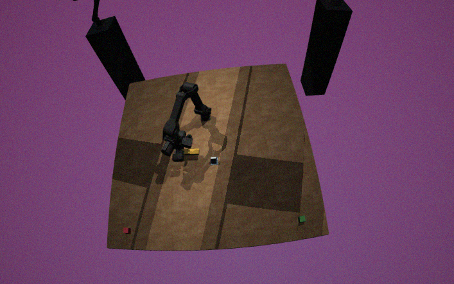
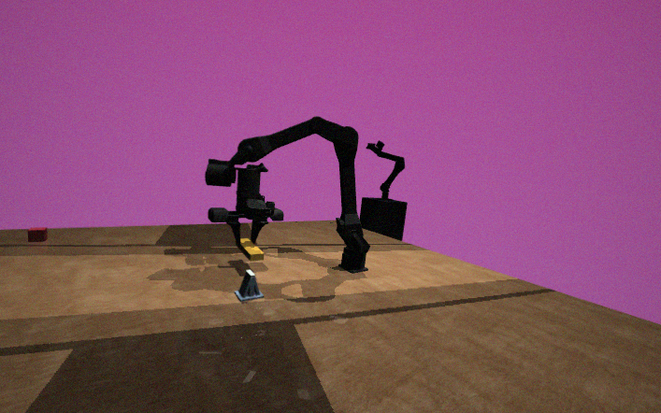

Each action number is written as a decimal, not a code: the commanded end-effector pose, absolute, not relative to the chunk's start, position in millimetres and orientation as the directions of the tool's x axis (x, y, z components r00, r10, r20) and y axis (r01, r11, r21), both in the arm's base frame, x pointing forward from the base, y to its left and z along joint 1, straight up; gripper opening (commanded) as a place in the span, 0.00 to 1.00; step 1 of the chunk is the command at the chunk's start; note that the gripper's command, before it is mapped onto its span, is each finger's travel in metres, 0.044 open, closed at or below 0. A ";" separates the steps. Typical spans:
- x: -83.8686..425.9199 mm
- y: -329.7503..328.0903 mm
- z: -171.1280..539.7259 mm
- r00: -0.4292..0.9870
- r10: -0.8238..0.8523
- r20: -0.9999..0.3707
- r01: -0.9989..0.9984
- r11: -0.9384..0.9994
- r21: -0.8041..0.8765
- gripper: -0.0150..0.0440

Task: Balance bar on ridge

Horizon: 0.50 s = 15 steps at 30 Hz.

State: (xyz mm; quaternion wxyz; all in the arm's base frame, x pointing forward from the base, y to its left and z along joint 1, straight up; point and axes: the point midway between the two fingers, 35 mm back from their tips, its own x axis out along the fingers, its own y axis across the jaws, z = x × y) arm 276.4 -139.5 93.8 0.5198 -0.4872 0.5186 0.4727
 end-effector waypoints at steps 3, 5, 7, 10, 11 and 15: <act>277.5 -139.4 113.4 0.029 -0.017 -0.999 -0.997 0.075 -0.030 0.25; 277.0 -139.1 118.6 0.029 -0.016 -0.999 -0.997 0.074 -0.030 0.25; 276.5 -138.8 123.9 0.029 -0.016 -0.999 -0.997 0.074 -0.030 0.25; 275.5 -138.2 131.7 0.029 -0.016 -0.999 -0.997 0.074 -0.030 0.25; 275.1 -138.0 134.3 0.029 -0.015 -0.999 -0.997 0.073 -0.030 0.25; 273.3 -137.1 144.8 0.029 -0.015 -0.999 -0.997 0.073 -0.030 0.25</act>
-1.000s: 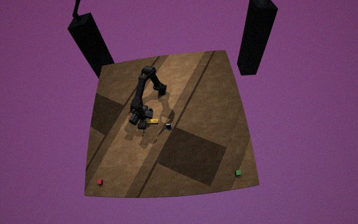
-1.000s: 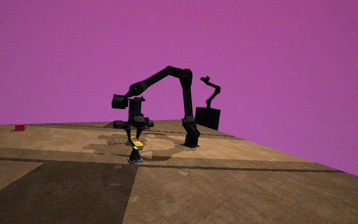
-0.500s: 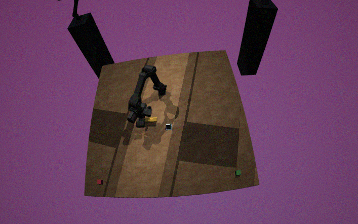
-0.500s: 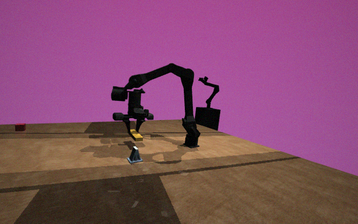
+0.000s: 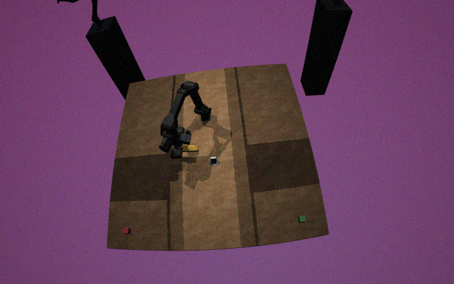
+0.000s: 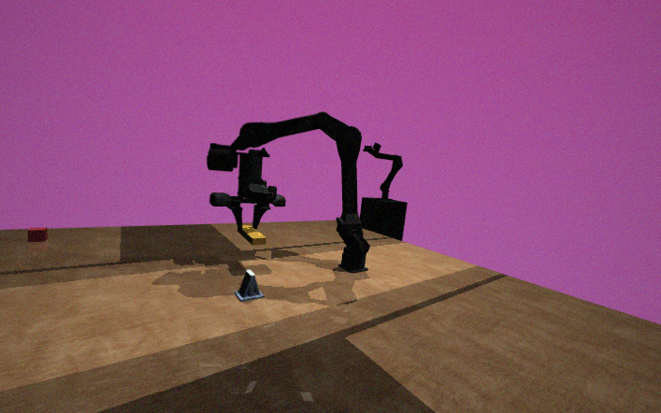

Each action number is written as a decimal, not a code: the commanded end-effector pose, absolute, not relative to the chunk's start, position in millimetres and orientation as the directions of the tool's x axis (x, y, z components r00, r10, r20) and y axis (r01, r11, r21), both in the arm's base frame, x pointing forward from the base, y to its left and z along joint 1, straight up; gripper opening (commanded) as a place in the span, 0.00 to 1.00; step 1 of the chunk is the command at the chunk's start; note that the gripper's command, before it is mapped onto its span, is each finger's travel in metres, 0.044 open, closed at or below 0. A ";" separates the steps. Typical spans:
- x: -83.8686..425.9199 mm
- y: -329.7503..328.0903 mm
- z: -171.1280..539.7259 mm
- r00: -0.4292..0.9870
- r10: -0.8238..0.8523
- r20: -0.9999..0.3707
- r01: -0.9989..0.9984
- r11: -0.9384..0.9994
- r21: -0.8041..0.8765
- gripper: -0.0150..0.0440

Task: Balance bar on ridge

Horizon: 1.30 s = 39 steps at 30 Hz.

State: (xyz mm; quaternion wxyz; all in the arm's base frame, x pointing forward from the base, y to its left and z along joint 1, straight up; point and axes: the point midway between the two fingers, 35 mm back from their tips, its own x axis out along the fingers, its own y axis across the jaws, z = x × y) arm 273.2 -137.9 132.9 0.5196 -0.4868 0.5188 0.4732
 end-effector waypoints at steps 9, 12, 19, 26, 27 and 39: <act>281.7 -122.5 149.0 0.030 -0.013 -0.999 -0.972 0.234 -0.032 0.25; 287.3 -112.7 149.2 0.030 -0.012 -0.999 -0.940 0.339 -0.033 0.25; 298.2 -88.2 149.7 0.032 -0.009 -0.999 -0.824 0.565 -0.031 0.25; 305.5 -62.0 150.0 0.032 -0.007 -0.999 -0.658 0.753 -0.026 0.25; 306.2 -58.2 150.1 0.033 -0.006 -0.999 -0.631 0.775 -0.025 0.25; 308.6 -12.0 150.5 0.033 -0.001 -0.999 -0.292 0.956 -0.011 0.25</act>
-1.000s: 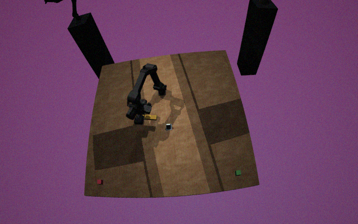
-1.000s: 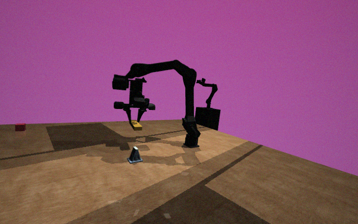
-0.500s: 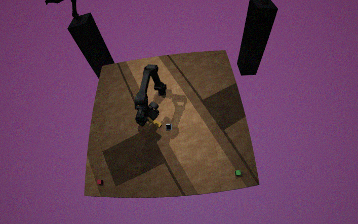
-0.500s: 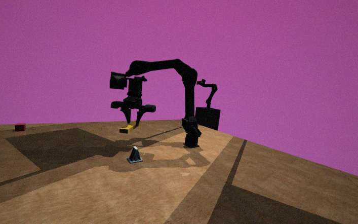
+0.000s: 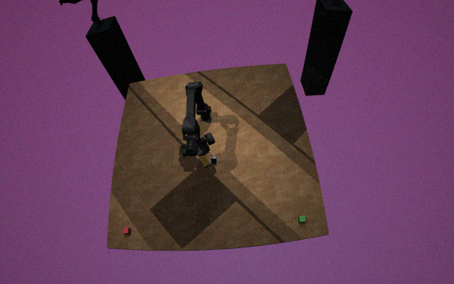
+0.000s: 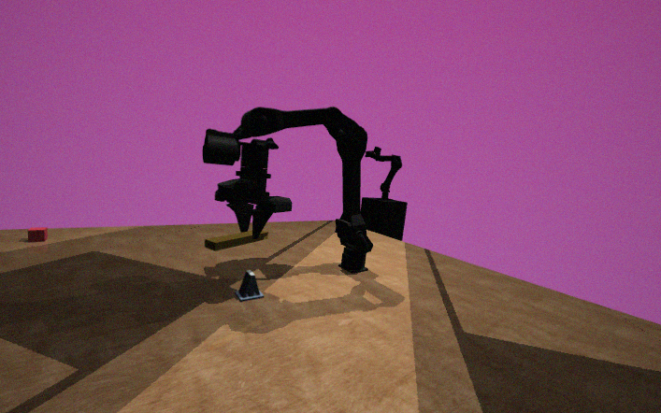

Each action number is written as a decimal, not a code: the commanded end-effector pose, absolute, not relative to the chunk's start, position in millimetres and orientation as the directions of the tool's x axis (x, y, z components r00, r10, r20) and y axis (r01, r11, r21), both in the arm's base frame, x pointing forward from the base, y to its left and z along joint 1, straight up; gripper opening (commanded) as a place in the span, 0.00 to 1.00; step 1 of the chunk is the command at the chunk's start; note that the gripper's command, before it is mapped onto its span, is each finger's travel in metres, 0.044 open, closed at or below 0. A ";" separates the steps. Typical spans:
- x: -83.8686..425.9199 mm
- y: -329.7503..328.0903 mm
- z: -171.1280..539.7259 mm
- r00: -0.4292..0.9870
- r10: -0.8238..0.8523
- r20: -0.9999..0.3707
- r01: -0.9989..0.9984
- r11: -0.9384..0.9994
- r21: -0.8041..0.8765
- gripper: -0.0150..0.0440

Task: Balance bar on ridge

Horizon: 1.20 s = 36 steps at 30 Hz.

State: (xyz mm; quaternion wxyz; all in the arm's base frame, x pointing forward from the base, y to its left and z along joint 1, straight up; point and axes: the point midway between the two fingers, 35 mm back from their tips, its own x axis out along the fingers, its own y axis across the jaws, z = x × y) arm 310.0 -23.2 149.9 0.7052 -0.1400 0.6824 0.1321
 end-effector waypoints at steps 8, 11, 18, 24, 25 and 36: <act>304.4 19.1 150.7 0.033 0.002 -0.999 -0.081 0.997 -0.001 0.25; 302.0 30.7 150.7 0.032 0.003 -0.999 -0.016 1.000 0.003 0.25; 299.6 42.7 149.9 0.032 0.005 -0.999 0.032 0.999 0.006 0.25; 300.1 43.8 142.0 0.032 0.005 -0.999 0.032 0.999 0.006 0.25; 300.2 44.1 140.4 0.032 0.005 -0.999 0.032 0.999 0.006 0.25; 301.0 44.6 122.2 0.032 0.005 -0.999 0.032 0.999 0.006 0.25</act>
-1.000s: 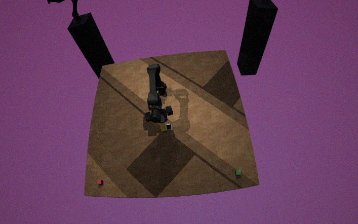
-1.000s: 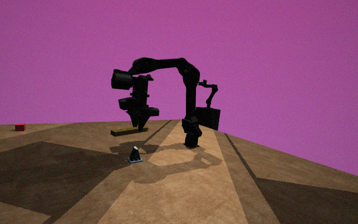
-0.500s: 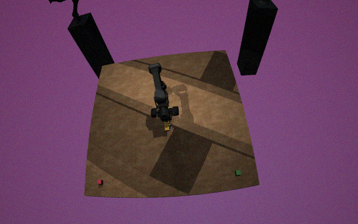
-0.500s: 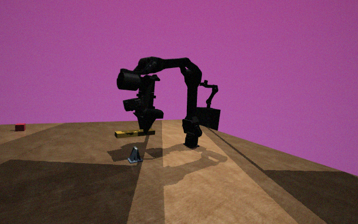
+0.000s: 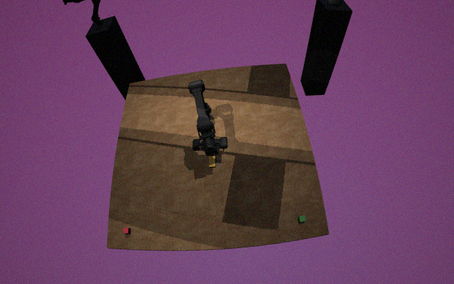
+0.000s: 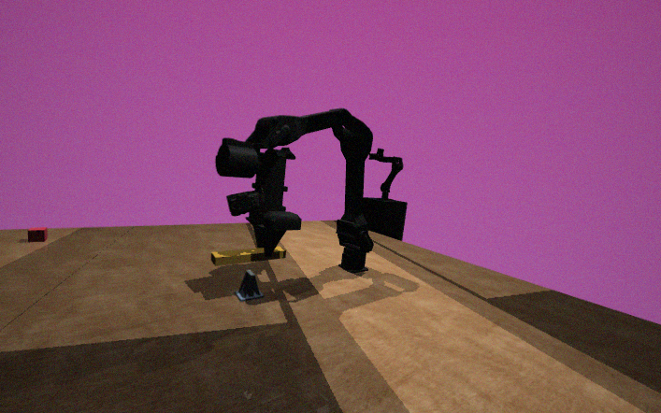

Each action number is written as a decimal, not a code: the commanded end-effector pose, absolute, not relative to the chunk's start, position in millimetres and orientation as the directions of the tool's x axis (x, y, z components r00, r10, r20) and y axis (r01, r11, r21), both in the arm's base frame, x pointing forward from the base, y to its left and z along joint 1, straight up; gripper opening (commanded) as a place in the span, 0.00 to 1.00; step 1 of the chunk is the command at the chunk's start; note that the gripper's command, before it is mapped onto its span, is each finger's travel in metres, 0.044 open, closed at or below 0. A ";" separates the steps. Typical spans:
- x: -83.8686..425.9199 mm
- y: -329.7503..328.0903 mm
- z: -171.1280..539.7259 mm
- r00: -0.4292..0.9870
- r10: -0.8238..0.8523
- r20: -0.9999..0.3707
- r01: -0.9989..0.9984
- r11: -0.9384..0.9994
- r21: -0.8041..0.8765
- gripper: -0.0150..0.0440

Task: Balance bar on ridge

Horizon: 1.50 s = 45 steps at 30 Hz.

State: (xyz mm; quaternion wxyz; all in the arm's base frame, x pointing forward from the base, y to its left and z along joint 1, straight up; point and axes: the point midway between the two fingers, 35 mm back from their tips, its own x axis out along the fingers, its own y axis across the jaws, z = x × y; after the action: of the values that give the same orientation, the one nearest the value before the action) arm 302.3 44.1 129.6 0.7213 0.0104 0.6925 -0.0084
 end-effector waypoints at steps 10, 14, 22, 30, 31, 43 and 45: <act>300.7 44.8 106.9 0.032 0.005 -0.999 0.032 0.999 0.006 0.25; 300.9 44.9 107.0 0.032 0.005 -0.999 0.032 0.999 0.006 0.25; 300.9 45.0 108.8 0.032 0.005 -0.999 0.032 0.999 0.006 0.25; 300.9 45.0 108.1 0.032 0.005 -0.999 0.032 0.999 0.006 0.25; 300.9 45.0 108.1 0.032 0.005 -0.999 0.032 0.999 0.006 0.25; 301.0 45.0 107.1 0.032 0.005 -0.999 0.032 0.999 0.006 0.25; 301.0 45.0 106.8 0.032 0.005 -0.999 0.032 0.999 0.006 0.25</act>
State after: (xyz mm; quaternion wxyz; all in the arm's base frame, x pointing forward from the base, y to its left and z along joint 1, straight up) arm 301.1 44.4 108.2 0.7189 0.0102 0.6949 -0.0088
